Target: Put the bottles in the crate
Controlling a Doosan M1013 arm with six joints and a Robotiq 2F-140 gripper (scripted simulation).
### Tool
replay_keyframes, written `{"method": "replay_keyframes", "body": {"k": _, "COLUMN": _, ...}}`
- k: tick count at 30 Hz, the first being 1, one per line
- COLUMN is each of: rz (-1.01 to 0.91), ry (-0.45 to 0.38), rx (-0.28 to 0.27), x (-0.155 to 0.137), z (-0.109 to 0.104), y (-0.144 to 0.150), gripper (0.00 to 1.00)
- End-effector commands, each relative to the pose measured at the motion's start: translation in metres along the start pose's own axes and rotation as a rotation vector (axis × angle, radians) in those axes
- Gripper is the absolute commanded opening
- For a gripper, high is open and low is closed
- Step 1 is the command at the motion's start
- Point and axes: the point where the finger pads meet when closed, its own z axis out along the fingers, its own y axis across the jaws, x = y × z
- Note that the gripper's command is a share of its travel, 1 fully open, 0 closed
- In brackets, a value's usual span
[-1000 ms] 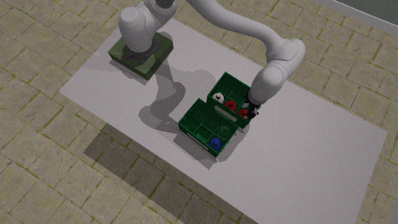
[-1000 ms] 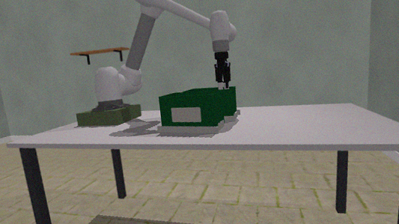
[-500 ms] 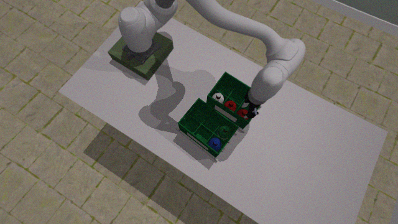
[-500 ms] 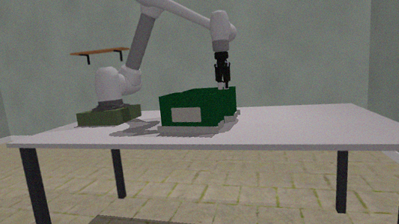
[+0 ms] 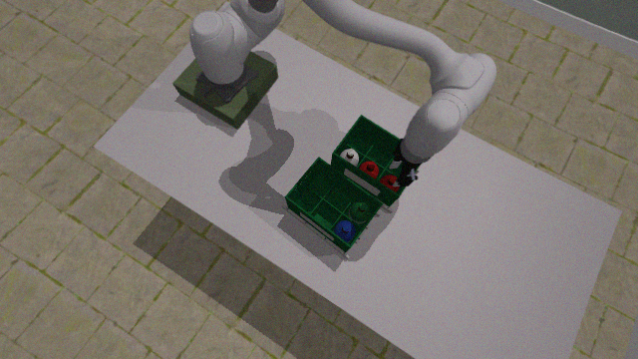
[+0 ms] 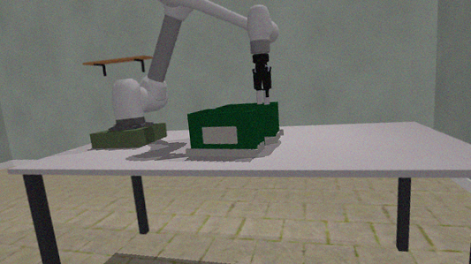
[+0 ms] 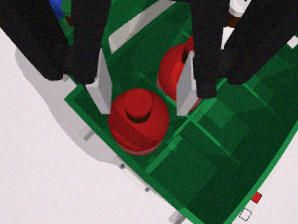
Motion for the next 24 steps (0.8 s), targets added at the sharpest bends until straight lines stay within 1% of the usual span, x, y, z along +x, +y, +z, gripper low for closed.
{"method": "replay_keyframes", "body": {"k": 1, "rz": 0.002, "ry": 0.005, "rx": 0.000, "x": 0.003, "z": -0.014, "y": -0.001, "gripper": 0.38}}
{"method": "replay_keyframes", "body": {"k": 11, "rz": 0.002, "ry": 0.005, "rx": 0.000, "x": 0.002, "z": -0.041, "y": -0.001, "gripper": 0.38}}
{"method": "replay_keyframes", "body": {"k": 13, "rz": 0.002, "ry": 0.005, "rx": 0.000, "x": 0.002, "z": -0.041, "y": -0.001, "gripper": 0.38}}
{"method": "replay_keyframes", "body": {"k": 16, "rz": 0.002, "ry": 0.005, "rx": 0.000, "x": 0.002, "z": -0.049, "y": -0.001, "gripper": 0.38}}
{"method": "replay_keyframes", "body": {"k": 24, "rz": 0.002, "ry": 0.005, "rx": 0.000, "x": 0.002, "z": -0.049, "y": -0.001, "gripper": 0.38}}
